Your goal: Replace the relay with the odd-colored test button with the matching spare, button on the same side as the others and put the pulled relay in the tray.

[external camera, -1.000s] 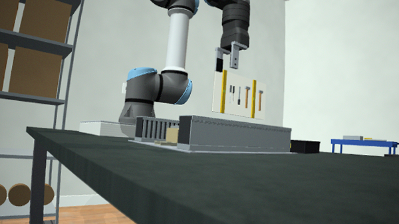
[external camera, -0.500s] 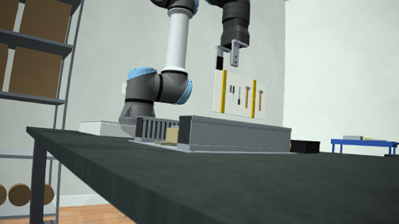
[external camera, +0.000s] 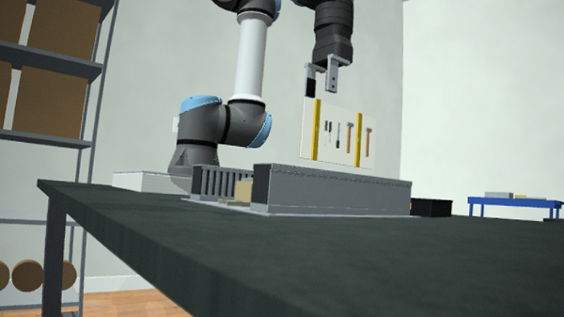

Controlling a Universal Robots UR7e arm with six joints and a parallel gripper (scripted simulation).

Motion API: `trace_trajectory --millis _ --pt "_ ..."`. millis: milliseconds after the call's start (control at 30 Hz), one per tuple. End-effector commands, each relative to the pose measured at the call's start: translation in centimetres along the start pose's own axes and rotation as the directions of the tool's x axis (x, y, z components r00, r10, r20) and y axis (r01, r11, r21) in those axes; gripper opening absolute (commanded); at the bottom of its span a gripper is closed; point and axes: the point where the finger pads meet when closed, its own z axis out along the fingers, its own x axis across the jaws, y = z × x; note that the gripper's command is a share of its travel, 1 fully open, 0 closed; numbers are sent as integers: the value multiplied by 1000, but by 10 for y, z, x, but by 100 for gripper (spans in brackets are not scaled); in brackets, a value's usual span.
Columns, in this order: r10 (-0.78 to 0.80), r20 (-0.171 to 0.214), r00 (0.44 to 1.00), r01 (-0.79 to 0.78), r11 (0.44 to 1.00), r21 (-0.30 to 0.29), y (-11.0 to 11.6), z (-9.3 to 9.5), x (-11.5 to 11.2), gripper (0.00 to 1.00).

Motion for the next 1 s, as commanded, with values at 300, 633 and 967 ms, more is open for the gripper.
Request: trace_trajectory --millis 300,633,967 --pt "-2 5 1000 2 1000 1 1 -4 -1 100" --pt "0 1 1000 0 1000 0 0 -2 0 100" --pt "0 1 1000 0 1000 0 0 -2 0 100"
